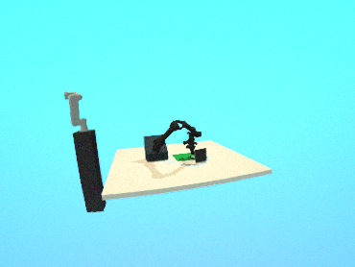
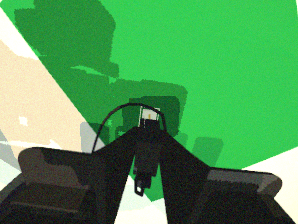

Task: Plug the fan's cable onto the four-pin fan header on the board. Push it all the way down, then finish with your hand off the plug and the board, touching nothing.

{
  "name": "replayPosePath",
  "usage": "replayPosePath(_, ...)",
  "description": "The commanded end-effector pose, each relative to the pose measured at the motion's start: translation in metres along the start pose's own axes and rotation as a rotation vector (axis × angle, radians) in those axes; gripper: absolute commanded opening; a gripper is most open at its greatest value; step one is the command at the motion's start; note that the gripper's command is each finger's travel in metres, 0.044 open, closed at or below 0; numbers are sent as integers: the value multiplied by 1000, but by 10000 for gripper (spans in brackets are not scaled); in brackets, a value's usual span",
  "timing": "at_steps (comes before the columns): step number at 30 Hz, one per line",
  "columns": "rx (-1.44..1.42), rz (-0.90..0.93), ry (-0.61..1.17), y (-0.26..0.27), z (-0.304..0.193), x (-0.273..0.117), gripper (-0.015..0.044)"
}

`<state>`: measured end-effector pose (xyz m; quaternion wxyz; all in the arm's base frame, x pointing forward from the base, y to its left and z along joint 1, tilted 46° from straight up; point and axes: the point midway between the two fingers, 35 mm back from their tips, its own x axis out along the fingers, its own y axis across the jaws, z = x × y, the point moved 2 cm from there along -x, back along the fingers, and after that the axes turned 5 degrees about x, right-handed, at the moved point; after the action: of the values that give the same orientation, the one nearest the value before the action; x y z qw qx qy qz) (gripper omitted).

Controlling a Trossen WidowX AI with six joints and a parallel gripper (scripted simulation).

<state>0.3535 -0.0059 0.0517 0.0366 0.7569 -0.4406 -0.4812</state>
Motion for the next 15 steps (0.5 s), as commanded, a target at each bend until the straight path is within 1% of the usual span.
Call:
replayPosePath(1, -7, 2, 2, 0, 0, 1, 0)
replayPosePath(15, -8, 2, 2, 0, 0, 4, 0)
